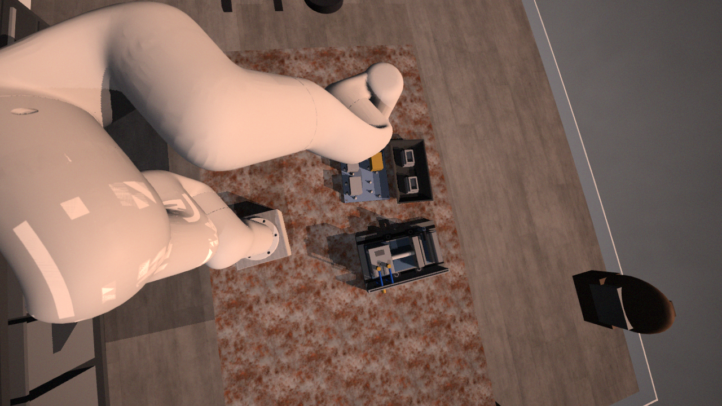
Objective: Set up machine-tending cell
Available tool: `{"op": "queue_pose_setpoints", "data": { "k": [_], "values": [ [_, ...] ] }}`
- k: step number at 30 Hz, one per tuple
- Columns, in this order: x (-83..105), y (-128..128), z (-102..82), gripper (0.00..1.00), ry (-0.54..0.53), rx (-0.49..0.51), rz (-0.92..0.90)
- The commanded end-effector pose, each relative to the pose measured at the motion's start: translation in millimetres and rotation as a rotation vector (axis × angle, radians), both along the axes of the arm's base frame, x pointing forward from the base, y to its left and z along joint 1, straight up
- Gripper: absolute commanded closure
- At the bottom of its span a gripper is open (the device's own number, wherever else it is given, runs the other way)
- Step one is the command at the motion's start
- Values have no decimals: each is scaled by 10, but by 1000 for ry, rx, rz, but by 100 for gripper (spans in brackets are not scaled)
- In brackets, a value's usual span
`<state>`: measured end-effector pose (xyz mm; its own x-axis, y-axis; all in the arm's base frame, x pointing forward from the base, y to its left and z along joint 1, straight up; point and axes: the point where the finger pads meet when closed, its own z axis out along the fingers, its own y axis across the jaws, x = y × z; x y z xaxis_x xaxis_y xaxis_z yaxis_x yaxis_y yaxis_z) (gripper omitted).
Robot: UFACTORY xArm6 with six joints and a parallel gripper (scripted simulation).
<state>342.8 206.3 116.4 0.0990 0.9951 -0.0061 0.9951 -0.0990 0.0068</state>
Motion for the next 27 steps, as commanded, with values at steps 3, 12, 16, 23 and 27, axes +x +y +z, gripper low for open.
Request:
{"op": "queue_pose_setpoints", "data": {
  "k": [3,12,16,23,27],
  "values": [
    [12,7,14,31,-4,2,0],
    [11,7,-19,31,1,5,4],
    [11,8,-61,31,3,7,6],
    [10,9,-204,31,3,7,6],
    [9,11,-338,31,3,7,6]
  ]
}}
